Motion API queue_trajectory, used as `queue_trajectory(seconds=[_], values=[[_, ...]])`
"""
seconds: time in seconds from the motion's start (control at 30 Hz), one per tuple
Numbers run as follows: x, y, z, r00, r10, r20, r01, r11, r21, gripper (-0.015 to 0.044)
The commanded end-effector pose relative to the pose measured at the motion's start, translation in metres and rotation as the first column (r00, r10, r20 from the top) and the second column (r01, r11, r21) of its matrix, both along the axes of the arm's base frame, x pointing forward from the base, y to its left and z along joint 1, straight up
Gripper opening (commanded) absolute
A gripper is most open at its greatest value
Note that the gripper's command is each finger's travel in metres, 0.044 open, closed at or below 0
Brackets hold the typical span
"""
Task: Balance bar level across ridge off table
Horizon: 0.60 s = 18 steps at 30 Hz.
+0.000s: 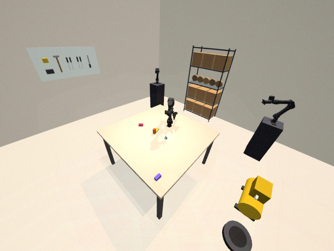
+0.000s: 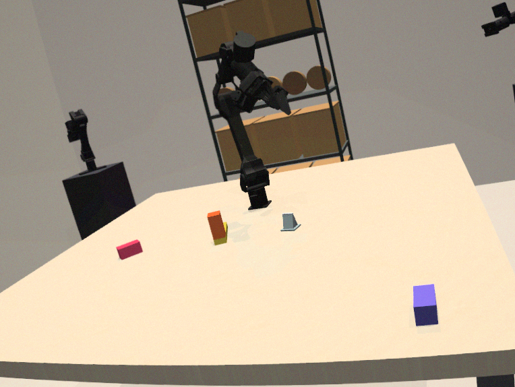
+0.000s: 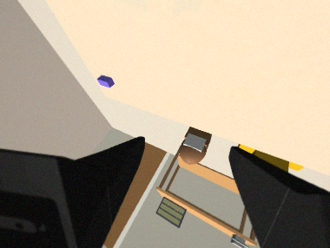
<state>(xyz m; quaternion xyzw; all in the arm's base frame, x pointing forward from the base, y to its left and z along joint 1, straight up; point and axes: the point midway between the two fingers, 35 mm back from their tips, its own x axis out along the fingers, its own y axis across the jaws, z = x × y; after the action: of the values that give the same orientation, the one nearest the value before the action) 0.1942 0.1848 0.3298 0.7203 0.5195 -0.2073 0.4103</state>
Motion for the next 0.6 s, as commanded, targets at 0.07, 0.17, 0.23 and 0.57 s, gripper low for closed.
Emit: queue_trajectory(seconds=[0.07,0.17,0.23,0.57], values=[[0.023,-0.021,-0.025,0.985,-0.15,-0.088,0.145,0.987,-0.065,0.0315],[0.031,-0.033,-0.034,0.968,-0.219,-0.12,0.209,0.973,-0.093,0.0315],[0.036,-0.041,-0.04,0.954,-0.265,-0.14,0.251,0.962,-0.112,0.0315],[0.057,-0.084,-0.07,0.845,-0.483,-0.23,0.44,0.872,-0.213,0.0315]])
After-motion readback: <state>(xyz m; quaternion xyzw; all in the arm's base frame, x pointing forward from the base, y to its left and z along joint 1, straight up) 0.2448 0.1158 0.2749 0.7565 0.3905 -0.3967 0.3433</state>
